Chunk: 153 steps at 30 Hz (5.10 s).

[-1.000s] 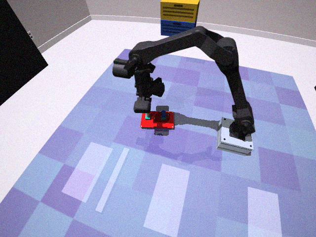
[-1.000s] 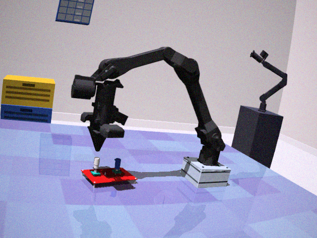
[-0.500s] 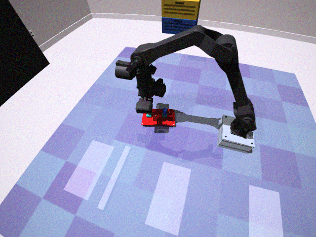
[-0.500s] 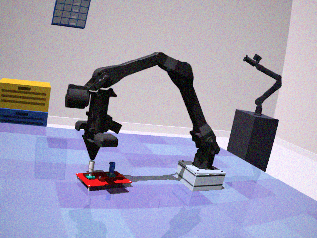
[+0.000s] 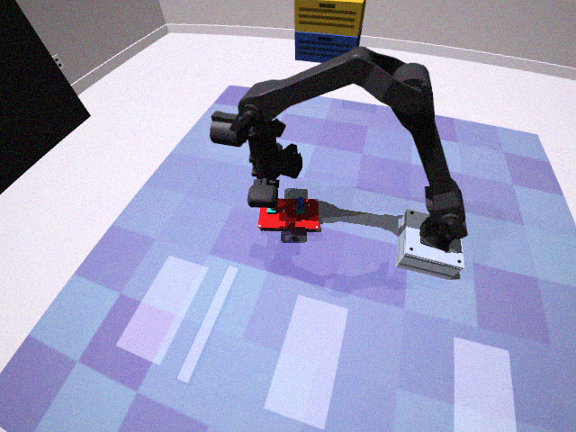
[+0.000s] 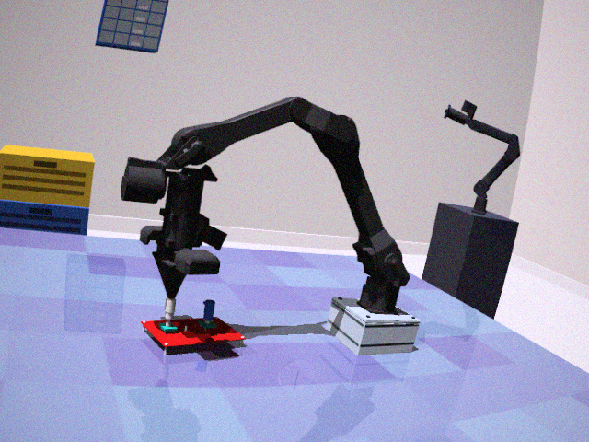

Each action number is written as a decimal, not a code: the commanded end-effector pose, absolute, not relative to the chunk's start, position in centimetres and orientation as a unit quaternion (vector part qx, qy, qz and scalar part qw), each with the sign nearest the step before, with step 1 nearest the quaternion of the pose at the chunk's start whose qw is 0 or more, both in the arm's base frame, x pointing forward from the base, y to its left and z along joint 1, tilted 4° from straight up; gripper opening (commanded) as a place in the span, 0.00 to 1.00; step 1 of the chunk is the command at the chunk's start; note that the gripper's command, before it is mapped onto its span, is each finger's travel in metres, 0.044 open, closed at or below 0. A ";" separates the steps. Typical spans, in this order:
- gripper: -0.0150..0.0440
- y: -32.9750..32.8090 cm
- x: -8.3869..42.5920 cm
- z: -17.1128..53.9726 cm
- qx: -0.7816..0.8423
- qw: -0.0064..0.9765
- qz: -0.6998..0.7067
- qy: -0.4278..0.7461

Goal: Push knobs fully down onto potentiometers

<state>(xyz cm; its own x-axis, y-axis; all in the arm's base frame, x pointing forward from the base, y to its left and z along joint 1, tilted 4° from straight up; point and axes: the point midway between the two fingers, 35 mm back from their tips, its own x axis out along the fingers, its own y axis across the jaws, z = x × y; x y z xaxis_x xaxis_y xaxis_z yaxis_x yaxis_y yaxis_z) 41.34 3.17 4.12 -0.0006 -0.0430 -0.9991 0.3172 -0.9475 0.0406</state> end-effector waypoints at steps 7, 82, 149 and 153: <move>0.25 3.1 41.4 3.8 0.695 0.130 -0.700 0.097; 0.25 3.0 41.4 2.6 0.695 0.130 -0.700 0.097; 0.25 3.0 41.3 1.4 0.695 0.130 -0.700 0.097; 0.25 3.0 41.3 1.4 0.695 0.130 -0.700 0.097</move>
